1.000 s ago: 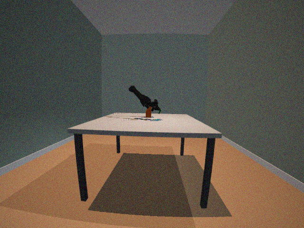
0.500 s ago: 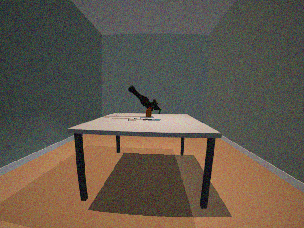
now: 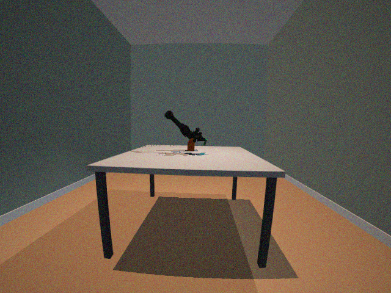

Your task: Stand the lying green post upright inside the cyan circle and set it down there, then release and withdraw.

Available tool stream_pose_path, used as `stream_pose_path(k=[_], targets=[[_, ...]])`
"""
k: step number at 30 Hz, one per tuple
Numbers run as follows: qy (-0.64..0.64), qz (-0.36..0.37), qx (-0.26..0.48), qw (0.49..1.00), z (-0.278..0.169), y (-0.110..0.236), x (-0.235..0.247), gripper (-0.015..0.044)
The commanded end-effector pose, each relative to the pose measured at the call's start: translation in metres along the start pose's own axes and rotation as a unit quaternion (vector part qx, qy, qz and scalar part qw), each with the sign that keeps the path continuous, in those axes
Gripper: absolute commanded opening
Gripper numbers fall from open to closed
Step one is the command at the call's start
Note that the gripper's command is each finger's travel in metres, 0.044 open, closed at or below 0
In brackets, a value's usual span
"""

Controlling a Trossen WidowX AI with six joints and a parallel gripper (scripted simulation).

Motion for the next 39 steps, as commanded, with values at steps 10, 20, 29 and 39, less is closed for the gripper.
stream_pose_path(k=[10,20,29,39], targets=[[0.023,-0.009,-0.043,0.999,-0.003,0.007,0.003,0.0023],[0.042,-0.02,-0.076,0.996,-0.004,0.014,0.004,0.0023],[0.06,-0.032,-0.105,0.992,-0.005,0.02,0.005,0.0023],[0.082,-0.047,-0.136,0.986,-0.007,0.027,0.007,0.0023]])
Point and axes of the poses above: the point midway between the two fingers, 35 mm back from their tips, its own y axis back along the fingers, its own x axis across the jaws, z = x × y, the point moved 4 cm from there along y, back along the fingers, and after that the axes turned 10 degrees about -y, right-handed, at the moved point
